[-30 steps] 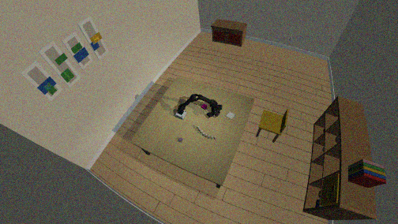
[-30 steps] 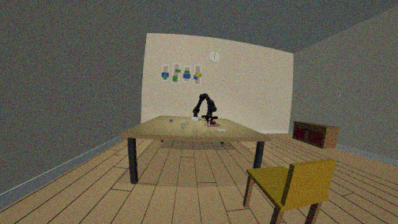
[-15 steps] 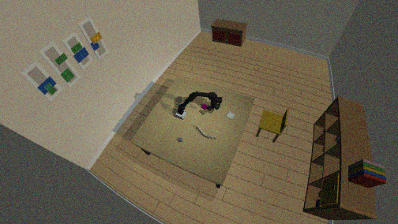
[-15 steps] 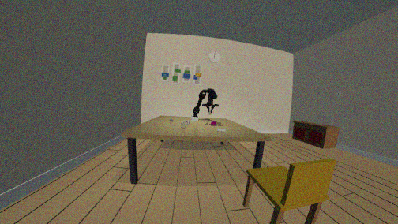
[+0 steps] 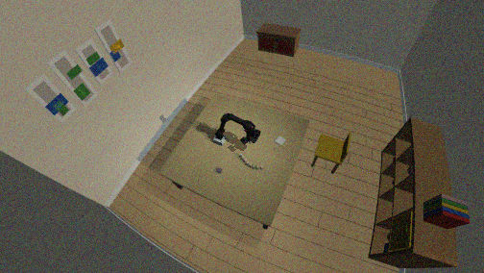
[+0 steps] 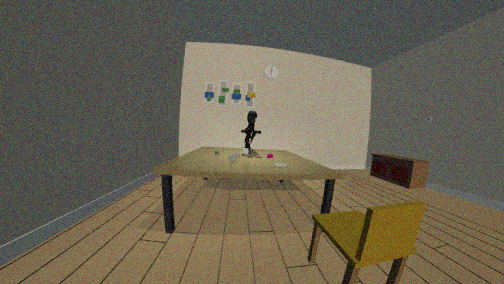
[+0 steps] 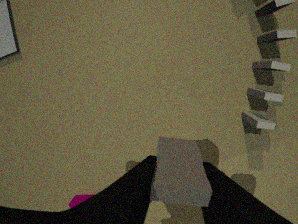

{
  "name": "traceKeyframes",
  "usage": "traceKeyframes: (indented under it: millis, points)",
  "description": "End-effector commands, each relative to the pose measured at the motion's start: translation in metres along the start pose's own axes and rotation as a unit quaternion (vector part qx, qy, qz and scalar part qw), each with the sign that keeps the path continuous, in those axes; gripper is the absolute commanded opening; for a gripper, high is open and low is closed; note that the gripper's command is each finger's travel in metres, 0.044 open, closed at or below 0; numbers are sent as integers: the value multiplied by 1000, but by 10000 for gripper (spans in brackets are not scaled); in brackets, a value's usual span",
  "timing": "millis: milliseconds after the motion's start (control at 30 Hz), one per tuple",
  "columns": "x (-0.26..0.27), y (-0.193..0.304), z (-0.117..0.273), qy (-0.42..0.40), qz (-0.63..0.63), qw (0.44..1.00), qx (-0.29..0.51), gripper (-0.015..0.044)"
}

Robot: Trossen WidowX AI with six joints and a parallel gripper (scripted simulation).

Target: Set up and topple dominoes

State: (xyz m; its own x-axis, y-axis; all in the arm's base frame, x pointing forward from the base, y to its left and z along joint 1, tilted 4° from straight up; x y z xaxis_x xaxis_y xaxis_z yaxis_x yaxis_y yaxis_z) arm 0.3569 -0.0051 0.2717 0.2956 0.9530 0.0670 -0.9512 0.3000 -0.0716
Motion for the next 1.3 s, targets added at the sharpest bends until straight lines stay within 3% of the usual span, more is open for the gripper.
traceKeyframes:
  millis: [0, 200, 400, 1267]
  points:
    - [-48, 21, -4, 0, 3, 1000, 7, 107]
    - [-110, 64, -14, 2, -1, 1000, 8, 107]
    - [-112, 64, -18, 2, -2, 1000, 8, 107]
    - [-112, 68, -145, 2, -2, 1000, 8, 107]
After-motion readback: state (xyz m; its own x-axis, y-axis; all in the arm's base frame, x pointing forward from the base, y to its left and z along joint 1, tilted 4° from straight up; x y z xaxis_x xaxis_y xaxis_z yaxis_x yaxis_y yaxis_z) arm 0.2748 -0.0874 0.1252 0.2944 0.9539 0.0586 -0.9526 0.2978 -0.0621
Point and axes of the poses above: the point midway between the two fingers, 35 mm back from their tips, its own z axis back along the fingers, its own x axis across the jaws, y = z × x, the point moved 10 cm from there along z, back along the fingers, and after that the axes turned 11 degrees about z, right-handed, at the moved point
